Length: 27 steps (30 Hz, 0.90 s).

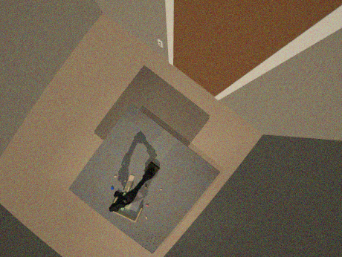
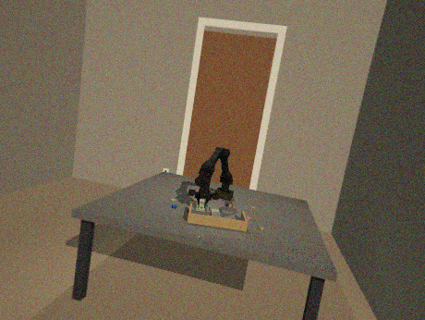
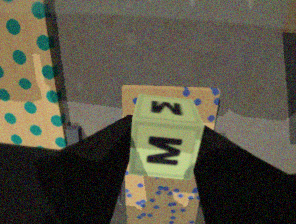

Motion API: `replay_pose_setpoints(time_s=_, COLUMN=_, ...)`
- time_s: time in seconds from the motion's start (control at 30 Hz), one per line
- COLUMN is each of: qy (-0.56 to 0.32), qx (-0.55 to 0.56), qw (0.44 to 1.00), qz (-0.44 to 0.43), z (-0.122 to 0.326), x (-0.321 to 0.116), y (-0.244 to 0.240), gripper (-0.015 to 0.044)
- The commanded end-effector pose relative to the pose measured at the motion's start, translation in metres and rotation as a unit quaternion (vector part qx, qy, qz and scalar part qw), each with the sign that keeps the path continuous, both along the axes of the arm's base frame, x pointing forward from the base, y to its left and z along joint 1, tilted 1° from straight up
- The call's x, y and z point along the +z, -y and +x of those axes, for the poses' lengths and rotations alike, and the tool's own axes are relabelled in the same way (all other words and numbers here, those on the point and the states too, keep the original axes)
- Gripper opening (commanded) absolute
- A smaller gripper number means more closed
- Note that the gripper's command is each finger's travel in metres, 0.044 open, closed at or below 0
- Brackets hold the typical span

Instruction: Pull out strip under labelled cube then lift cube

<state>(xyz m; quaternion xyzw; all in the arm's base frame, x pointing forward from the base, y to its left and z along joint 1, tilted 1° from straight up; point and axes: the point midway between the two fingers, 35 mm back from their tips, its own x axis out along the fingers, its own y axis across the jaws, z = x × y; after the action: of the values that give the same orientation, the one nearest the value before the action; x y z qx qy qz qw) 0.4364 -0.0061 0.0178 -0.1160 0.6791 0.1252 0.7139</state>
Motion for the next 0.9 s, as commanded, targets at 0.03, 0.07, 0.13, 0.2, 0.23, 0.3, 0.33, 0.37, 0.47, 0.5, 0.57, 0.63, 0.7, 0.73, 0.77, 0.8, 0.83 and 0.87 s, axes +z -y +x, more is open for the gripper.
replay_pose_setpoints(time_s=0.03, qy=-0.001, qx=-0.001, qw=1.000, qz=0.000, z=-0.016, x=0.012, y=0.000, gripper=0.0000)
replay_pose_setpoints(time_s=0.07, qy=-0.001, qx=-0.001, qw=1.000, qz=0.000, z=-0.020, x=0.014, y=0.000, gripper=0.0000)
replay_pose_setpoints(time_s=0.13, qy=-0.002, qx=-0.002, qw=1.000, qz=-0.001, z=-0.027, x=0.019, y=0.000, gripper=0.0000)
replay_pose_setpoints(time_s=0.2, qy=-0.002, qx=-0.002, qw=1.000, qz=-0.001, z=-0.035, x=0.024, y=0.000, gripper=0.0000)
replay_pose_setpoints(time_s=0.23, qy=-0.003, qx=-0.002, qw=1.000, qz=-0.001, z=-0.039, x=0.026, y=0.000, gripper=0.0000)
replay_pose_setpoints(time_s=0.3, qy=-0.003, qx=-0.002, qw=1.000, qz=-0.001, z=-0.047, x=0.030, y=0.000, gripper=0.0000)
replay_pose_setpoints(time_s=0.33, qy=-0.003, qx=-0.003, qw=1.000, qz=-0.001, z=-0.052, x=0.032, y=0.000, gripper=0.0000)
replay_pose_setpoints(time_s=0.37, qy=-0.004, qx=-0.003, qw=1.000, qz=-0.001, z=-0.055, x=0.034, y=0.000, gripper=0.0000)
replay_pose_setpoints(time_s=0.47, qy=-0.004, qx=-0.003, qw=1.000, qz=-0.001, z=-0.058, x=0.035, y=0.000, gripper=0.0000)
replay_pose_setpoints(time_s=0.5, qy=-0.004, qx=-0.003, qw=1.000, qz=-0.001, z=-0.058, x=0.035, y=0.000, gripper=0.0000)
replay_pose_setpoints(time_s=0.57, qy=-0.004, qx=-0.003, qw=1.000, qz=-0.001, z=-0.060, x=0.035, y=0.000, gripper=0.0000)
replay_pose_setpoints(time_s=0.63, qy=-0.004, qx=-0.003, qw=1.000, qz=-0.001, z=-0.066, x=0.036, y=0.000, gripper=0.0000)
replay_pose_setpoints(time_s=0.7, qy=-0.004, qx=-0.003, qw=1.000, qz=-0.001, z=-0.073, x=0.036, y=0.000, gripper=0.0000)
replay_pose_setpoints(time_s=0.73, qy=-0.005, qx=-0.003, qw=1.000, qz=-0.001, z=-0.076, x=0.036, y=0.000, gripper=0.0000)
replay_pose_setpoints(time_s=0.77, qy=-0.005, qx=-0.003, qw=1.000, qz=-0.001, z=-0.080, x=0.036, y=0.000, gripper=0.0000)
replay_pose_setpoints(time_s=0.8, qy=-0.005, qx=-0.003, qw=1.000, qz=-0.001, z=-0.083, x=0.036, y=0.000, gripper=0.0000)
replay_pose_setpoints(time_s=0.83, qy=-0.005, qx=-0.003, qw=1.000, qz=-0.001, z=-0.087, x=0.036, y=0.000, gripper=0.0000)
replay_pose_setpoints(time_s=0.87, qy=-0.005, qx=-0.003, qw=1.000, qz=-0.001, z=-0.090, x=0.035, y=0.000, gripper=0.0000)
